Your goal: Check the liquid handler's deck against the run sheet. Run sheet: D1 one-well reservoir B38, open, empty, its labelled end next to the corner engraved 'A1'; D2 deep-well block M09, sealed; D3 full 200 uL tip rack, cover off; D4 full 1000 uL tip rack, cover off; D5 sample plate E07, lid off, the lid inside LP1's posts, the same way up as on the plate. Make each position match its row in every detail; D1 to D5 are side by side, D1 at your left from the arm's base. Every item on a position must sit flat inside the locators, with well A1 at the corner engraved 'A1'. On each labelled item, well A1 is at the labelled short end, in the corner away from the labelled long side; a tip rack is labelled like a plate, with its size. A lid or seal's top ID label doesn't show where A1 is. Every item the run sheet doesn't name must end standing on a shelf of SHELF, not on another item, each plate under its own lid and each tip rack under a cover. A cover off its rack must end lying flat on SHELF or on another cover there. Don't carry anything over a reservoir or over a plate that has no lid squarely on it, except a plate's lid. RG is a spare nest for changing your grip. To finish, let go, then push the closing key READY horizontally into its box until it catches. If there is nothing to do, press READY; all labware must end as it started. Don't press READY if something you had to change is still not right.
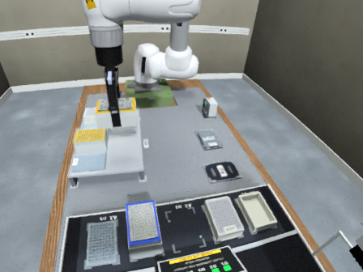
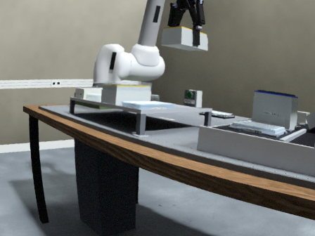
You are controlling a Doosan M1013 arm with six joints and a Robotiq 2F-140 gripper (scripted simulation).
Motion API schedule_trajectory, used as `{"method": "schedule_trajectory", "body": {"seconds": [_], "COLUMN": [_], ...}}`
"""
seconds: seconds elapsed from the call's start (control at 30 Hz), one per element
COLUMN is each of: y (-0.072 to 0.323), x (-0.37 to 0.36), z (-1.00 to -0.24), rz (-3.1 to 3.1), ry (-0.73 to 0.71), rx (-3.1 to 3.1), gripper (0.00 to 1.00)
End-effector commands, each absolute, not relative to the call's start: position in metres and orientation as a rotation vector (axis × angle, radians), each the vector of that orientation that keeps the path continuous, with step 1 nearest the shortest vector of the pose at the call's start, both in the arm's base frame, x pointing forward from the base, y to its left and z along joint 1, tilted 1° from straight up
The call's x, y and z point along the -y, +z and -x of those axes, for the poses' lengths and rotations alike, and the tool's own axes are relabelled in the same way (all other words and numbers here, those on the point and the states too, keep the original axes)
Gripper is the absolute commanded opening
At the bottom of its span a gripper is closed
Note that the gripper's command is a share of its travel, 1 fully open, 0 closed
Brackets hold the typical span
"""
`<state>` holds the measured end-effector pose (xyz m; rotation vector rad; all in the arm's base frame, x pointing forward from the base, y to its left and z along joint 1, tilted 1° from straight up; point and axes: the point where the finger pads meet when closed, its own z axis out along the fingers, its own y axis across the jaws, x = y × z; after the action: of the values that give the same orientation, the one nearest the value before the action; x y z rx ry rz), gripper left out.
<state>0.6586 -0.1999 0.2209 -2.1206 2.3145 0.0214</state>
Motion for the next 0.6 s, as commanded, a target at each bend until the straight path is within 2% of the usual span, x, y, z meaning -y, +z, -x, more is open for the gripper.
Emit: {"method": "schedule_trajectory", "body": {"seconds": [0.0, 0.57], "y": [0.2328, 0.2311], "x": [0.2014, 0.2013], "z": [-0.6588, -0.6586], "rz": [2.118, 2.119], "ry": [0.016, 0.019], "rx": [-2.319, -2.319], "gripper": [0.10, 0.10]}}
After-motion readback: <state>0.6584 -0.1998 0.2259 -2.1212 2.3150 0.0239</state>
